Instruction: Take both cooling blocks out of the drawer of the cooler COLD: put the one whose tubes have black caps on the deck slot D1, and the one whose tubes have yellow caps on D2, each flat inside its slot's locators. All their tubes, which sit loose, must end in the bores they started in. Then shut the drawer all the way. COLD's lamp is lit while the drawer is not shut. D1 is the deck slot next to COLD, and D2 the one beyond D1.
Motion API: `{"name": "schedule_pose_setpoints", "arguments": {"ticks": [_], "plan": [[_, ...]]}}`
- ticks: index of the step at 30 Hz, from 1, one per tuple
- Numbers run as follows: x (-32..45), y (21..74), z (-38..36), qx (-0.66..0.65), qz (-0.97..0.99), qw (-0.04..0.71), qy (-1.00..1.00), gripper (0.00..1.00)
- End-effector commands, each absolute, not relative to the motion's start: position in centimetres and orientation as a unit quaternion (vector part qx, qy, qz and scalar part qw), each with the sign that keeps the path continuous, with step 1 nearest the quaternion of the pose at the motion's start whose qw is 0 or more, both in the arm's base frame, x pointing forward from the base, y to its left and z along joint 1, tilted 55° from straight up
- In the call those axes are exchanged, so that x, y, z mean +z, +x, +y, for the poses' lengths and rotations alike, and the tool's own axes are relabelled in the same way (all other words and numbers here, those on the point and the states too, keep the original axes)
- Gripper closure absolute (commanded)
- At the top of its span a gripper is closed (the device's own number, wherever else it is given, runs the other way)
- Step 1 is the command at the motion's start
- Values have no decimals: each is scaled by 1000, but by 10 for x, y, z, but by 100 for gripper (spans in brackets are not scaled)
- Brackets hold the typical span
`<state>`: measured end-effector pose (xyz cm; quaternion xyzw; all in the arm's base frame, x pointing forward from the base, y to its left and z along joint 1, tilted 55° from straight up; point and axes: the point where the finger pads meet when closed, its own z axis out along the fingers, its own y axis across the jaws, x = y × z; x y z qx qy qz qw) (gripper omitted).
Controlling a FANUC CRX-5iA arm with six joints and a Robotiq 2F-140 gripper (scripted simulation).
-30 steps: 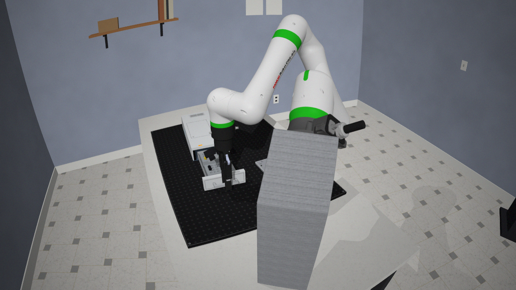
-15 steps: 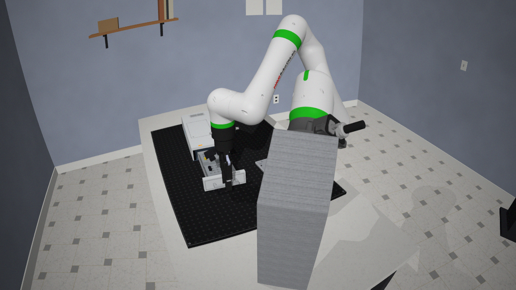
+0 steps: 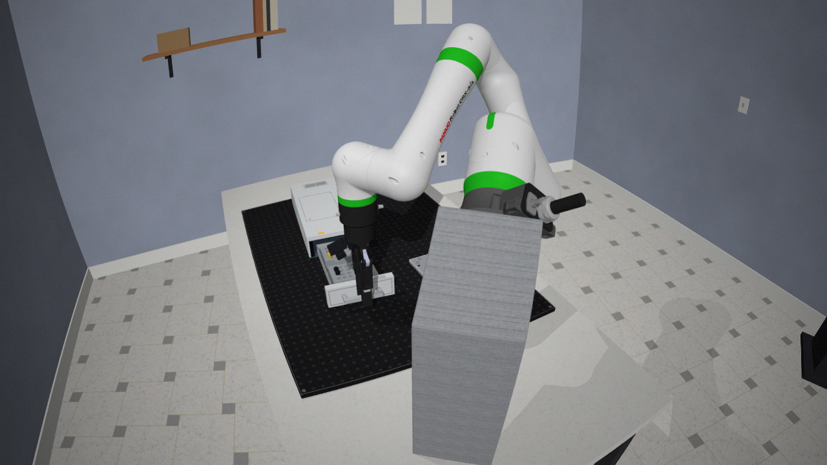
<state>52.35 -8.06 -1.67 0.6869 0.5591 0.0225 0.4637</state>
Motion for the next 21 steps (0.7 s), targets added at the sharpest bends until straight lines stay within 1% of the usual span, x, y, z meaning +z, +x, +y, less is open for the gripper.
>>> {"name": "schedule_pose_setpoints", "arguments": {"ticks": [1,21], "plan": [[-17,523,-80,23,559,464,687,66],[-21,519,-80,23,559,464,687,66]]}}
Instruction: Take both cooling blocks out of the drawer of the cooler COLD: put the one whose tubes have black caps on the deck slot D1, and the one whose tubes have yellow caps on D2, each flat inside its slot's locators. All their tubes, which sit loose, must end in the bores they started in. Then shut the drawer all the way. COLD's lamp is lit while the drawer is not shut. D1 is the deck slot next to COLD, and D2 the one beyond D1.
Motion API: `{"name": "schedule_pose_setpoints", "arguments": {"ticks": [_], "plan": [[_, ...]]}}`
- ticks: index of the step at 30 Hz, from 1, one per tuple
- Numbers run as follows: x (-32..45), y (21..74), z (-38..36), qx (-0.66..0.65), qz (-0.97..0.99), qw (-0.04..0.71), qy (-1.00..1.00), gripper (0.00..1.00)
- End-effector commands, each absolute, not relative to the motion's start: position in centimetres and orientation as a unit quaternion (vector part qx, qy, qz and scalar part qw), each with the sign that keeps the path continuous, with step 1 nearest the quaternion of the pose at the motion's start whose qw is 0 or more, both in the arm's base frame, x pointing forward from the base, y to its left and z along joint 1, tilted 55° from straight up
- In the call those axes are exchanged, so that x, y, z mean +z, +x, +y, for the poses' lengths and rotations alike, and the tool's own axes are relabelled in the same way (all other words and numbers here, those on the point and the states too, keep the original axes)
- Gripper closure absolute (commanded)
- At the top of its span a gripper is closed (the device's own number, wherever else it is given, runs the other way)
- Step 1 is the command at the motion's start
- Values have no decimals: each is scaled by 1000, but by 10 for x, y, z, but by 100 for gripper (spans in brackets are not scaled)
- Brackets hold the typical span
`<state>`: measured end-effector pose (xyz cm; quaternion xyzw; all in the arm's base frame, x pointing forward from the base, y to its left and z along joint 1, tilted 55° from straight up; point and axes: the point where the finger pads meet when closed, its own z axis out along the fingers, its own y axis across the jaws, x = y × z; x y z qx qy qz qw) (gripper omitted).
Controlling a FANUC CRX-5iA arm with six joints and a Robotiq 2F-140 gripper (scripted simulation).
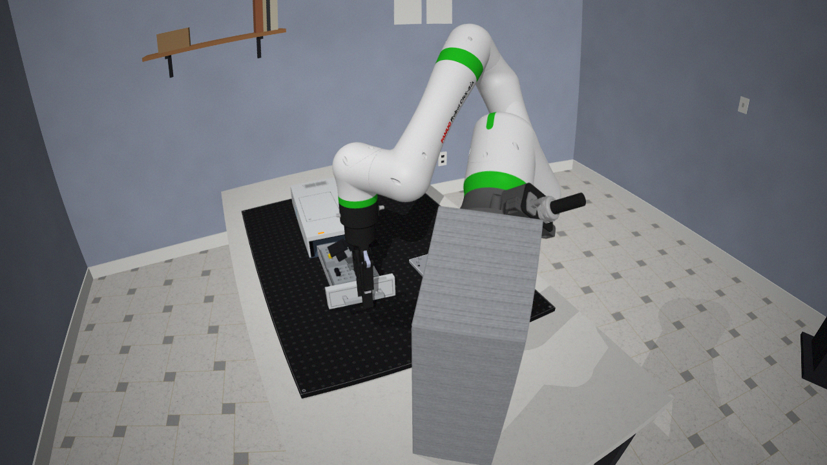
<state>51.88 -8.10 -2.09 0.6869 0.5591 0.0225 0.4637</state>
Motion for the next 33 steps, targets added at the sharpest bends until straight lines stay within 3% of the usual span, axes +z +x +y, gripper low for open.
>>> {"name": "schedule_pose_setpoints", "arguments": {"ticks": [1,33], "plan": [[-21,518,-80,23,559,464,687,66],[-24,515,-81,23,559,464,687,66]]}}
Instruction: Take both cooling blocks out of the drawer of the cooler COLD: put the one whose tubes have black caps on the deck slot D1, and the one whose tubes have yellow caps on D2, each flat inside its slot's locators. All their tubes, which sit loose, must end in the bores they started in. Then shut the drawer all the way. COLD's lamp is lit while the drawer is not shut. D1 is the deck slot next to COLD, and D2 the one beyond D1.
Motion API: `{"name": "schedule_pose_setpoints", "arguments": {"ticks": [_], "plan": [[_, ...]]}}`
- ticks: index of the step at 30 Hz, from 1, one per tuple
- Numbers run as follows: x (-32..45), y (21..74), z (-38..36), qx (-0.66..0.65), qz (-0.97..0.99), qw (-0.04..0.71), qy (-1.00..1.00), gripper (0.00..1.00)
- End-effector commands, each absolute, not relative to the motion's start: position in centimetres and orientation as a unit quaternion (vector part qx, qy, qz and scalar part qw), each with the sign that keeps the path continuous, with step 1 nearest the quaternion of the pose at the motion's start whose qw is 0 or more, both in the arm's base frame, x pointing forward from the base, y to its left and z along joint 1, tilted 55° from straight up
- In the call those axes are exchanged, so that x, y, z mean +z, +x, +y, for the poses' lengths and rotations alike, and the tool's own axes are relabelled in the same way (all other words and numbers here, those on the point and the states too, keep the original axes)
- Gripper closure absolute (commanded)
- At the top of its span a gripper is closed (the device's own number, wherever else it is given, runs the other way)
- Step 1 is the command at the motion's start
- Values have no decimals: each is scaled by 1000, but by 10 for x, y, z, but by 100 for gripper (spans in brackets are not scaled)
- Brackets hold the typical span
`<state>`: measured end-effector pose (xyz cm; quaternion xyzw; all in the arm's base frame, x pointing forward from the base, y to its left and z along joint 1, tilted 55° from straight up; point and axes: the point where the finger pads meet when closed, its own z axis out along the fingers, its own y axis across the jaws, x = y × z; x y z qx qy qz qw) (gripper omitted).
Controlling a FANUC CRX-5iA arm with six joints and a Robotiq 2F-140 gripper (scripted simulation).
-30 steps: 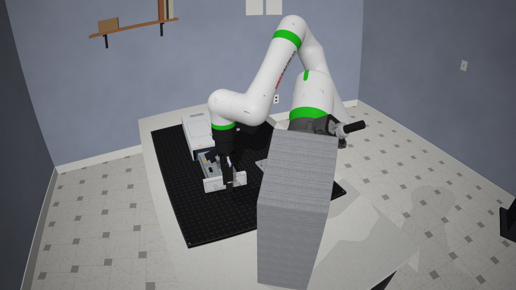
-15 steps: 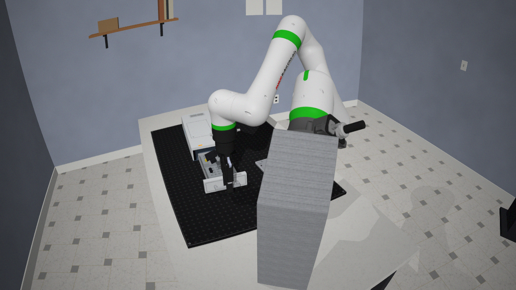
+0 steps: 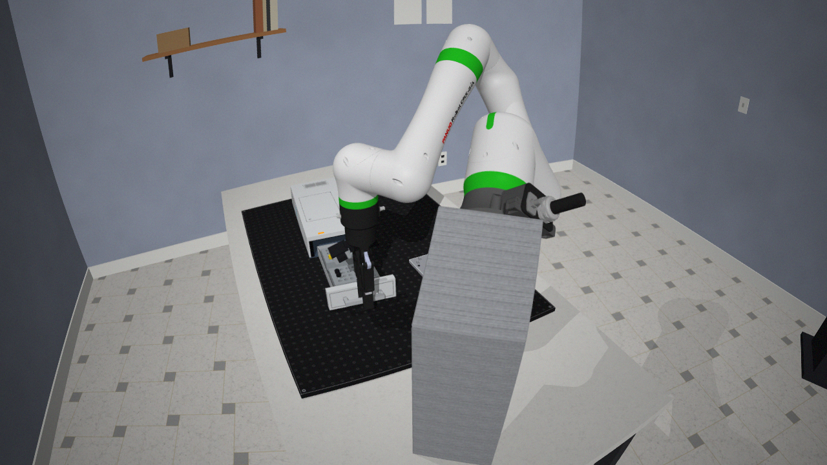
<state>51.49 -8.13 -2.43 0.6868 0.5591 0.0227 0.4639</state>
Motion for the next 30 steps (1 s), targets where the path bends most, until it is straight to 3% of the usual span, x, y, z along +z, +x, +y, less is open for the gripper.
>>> {"name": "schedule_pose_setpoints", "arguments": {"ticks": [1,30], "plan": [[-24,515,-81,23,559,464,687,66],[-20,511,-76,23,559,464,687,66]]}}
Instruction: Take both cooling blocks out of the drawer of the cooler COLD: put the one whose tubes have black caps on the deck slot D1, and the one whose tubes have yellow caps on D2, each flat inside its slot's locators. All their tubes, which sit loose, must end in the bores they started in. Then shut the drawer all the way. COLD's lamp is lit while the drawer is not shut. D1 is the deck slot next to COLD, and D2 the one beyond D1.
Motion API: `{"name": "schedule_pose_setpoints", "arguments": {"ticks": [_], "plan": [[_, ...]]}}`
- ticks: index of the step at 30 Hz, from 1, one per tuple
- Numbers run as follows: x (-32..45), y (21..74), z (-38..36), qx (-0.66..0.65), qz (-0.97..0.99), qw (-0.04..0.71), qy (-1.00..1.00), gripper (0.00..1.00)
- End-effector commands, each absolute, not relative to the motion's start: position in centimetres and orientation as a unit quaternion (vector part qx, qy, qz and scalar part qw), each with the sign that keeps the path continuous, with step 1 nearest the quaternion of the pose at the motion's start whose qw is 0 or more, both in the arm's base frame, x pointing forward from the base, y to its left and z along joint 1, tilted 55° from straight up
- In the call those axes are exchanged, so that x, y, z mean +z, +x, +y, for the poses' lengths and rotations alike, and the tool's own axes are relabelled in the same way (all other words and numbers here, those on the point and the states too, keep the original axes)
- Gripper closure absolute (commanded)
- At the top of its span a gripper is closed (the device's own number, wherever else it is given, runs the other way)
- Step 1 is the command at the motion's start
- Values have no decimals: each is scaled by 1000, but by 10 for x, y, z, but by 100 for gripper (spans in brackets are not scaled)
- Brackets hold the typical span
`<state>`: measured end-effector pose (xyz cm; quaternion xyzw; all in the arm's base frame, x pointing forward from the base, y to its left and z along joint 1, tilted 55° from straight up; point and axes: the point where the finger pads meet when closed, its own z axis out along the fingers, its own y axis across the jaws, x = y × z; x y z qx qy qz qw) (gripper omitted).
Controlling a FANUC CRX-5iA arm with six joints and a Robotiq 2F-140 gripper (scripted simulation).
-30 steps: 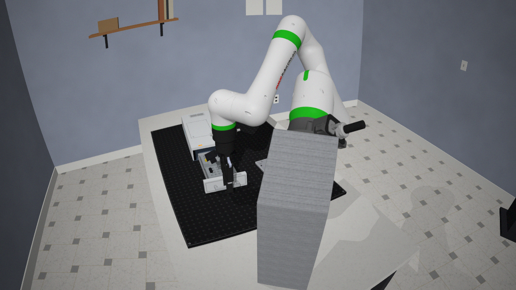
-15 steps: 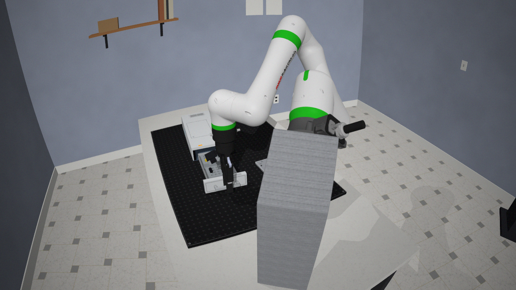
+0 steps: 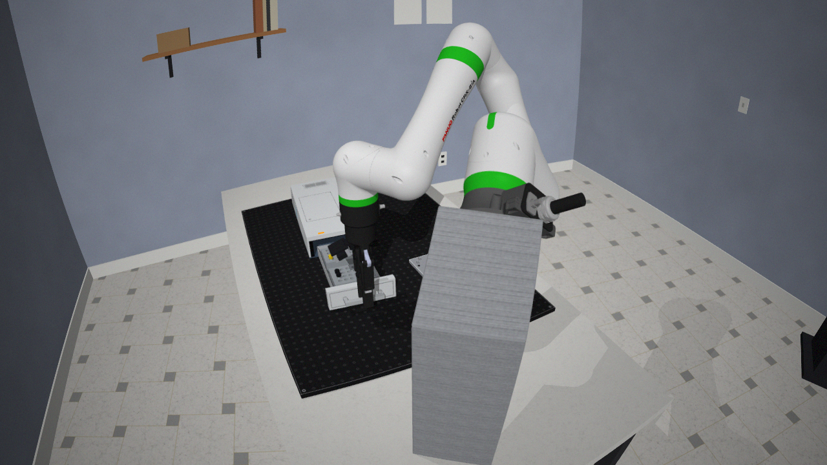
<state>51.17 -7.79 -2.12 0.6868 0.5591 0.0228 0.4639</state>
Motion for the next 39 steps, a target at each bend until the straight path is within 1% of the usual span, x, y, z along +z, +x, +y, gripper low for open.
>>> {"name": "schedule_pose_setpoints", "arguments": {"ticks": [1,39], "plan": [[-19,510,-75,23,559,464,687,66],[7,485,-47,23,559,464,687,66]]}}
